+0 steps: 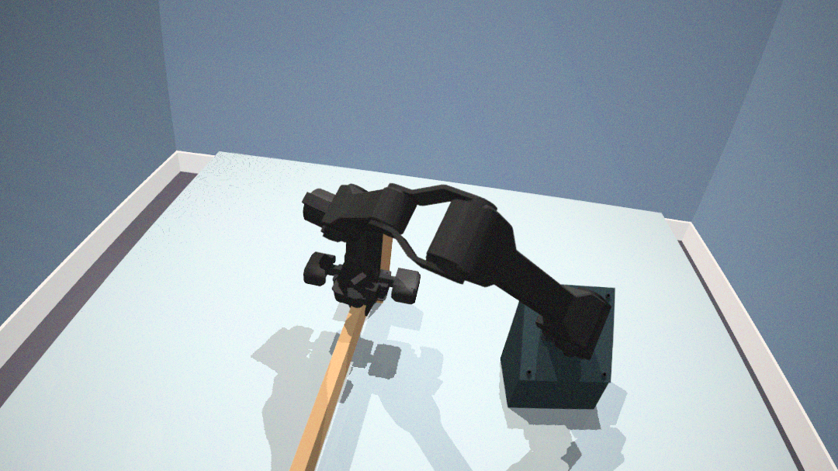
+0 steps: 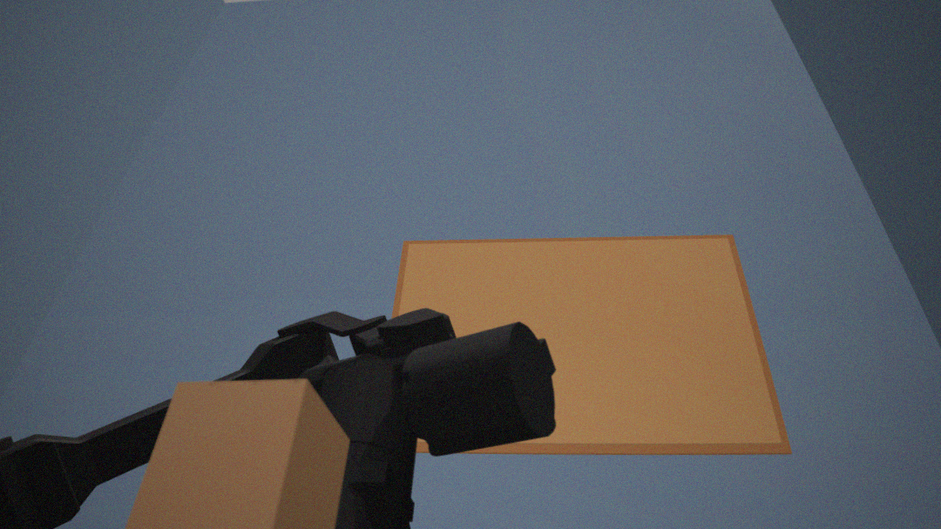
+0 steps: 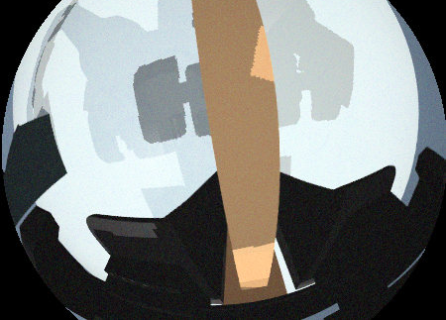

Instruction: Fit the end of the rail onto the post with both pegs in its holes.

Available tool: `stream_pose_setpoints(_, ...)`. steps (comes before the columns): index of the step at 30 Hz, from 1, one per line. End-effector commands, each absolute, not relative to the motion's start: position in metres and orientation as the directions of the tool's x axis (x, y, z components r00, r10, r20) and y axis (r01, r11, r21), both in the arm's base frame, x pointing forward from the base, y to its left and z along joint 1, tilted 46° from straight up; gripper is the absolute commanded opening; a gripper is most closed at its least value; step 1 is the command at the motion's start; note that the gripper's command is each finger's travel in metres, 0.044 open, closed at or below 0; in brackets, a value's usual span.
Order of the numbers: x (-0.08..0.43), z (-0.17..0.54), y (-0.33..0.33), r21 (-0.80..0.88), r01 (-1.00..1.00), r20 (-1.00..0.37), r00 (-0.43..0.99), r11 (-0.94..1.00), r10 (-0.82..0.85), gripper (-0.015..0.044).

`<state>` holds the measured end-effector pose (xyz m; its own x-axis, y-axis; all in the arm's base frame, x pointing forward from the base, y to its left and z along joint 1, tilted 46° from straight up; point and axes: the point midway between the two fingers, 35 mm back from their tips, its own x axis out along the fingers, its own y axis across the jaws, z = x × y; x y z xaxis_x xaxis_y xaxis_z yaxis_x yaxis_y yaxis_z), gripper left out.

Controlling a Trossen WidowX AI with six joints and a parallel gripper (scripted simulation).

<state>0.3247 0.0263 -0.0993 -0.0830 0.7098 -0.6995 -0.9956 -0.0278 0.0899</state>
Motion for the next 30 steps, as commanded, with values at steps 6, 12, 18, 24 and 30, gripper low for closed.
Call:
stream_pose_setpoints(6, 0.325, -0.1011, 0.0252, 0.089, -0.996, -0.7, -0.081, -0.025, 0.71, 0.0)
stream_pose_setpoints(12, 0.3248, -0.1026, 0.0242, 0.089, -0.996, -0.7, -0.081, -0.025, 0.71, 0.0)
stream_pose_setpoints(18, 0.3248, -0.1037, 0.0227, 0.089, -0.996, -0.7, -0.081, -0.025, 0.71, 0.0)
stream_pose_setpoints(24, 0.3248, -0.1043, 0.0209, 0.089, -0.996, -0.7, -0.081, -0.025, 0.71, 0.0)
stream_pose_setpoints(30, 0.3249, -0.1041, 0.0199, 0.089, -0.996, -0.7, -0.081, -0.025, 0.71, 0.0)
